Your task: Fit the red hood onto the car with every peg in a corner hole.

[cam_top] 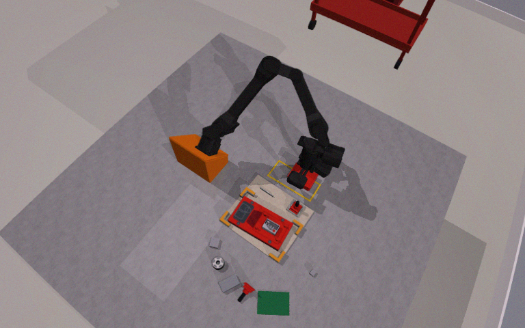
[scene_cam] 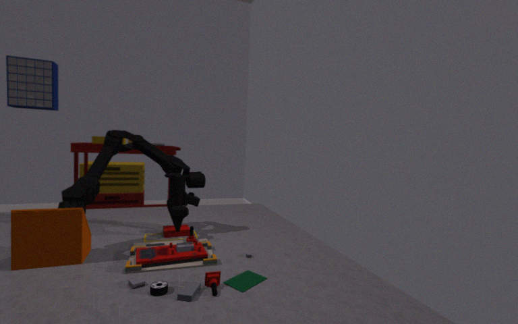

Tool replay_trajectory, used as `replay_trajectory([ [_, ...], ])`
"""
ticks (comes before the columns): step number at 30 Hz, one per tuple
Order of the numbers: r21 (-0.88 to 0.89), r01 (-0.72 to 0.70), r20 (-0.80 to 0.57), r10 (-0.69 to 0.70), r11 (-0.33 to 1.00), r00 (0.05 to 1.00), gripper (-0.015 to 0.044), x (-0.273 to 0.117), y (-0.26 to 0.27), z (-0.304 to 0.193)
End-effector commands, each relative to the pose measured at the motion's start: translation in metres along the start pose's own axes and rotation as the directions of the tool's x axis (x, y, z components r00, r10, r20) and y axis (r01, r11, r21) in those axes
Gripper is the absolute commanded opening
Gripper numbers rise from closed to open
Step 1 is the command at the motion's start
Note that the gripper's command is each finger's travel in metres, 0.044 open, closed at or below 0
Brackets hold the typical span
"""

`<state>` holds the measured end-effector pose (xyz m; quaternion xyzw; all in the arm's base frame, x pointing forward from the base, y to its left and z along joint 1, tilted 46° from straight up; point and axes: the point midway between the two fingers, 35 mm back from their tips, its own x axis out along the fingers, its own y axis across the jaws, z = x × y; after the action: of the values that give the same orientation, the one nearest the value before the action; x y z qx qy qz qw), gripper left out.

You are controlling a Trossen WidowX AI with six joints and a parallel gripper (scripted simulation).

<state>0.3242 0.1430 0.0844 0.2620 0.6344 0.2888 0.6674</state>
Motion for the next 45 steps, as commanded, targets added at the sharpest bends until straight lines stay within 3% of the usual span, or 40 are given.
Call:
replay_trajectory([
  [1, 0.008, 0.004, 0.0, -0.004, 1.0, 1.0, 0.044, 0.003, -0.002, 0.0],
  [27, 0.008, 0.003, 0.0, -0.003, 1.0, 1.0, 0.044, 0.016, -0.001, 0.0],
  [30, 0.0, -0.001, 0.0, 0.001, 1.0, 1.0, 0.0361, 0.013, 0.0, 0.0],
  [40, 0.0, -0.001, 0.0, 0.001, 1.0, 1.0, 0.0295, 0.013, 0.0, 0.0],
  [45, 0.001, -0.001, 0.0, 0.001, 1.0, 1.0, 0.0163, 0.011, 0.0, 0.0],
])
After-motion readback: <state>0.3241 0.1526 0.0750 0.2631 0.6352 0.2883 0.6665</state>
